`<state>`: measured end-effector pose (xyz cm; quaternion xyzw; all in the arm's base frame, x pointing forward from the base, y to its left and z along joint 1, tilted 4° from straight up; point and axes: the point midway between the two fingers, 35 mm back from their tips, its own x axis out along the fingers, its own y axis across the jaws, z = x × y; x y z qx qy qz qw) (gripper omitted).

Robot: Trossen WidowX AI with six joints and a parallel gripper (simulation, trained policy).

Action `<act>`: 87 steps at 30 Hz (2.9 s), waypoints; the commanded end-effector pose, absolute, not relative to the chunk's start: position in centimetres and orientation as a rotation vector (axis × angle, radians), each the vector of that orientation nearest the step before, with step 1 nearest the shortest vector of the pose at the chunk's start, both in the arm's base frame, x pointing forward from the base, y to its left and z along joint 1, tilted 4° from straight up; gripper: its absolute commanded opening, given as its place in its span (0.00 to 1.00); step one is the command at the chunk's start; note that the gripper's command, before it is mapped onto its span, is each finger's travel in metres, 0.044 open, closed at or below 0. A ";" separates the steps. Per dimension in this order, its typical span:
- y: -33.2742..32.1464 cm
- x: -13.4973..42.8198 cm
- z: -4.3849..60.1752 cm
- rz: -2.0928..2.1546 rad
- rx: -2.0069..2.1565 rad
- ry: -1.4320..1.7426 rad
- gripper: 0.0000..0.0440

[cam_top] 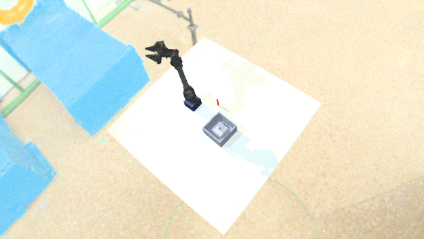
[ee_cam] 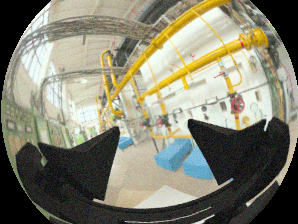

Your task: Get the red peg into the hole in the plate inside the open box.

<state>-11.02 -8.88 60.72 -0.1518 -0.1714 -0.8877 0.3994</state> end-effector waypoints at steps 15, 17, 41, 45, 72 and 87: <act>1.0 -16.6 59.7 -2.542 -0.532 -0.905 1.00; 2.5 -17.1 59.3 -2.575 -0.555 -0.974 1.00; 20.6 -15.1 51.4 -2.789 -1.007 -1.862 1.00; 23.1 -13.5 49.5 -2.784 -1.115 -2.017 1.00; 30.3 2.8 34.5 -2.203 -2.017 -3.113 1.00; 26.3 11.4 25.4 -1.173 -2.385 -3.746 1.00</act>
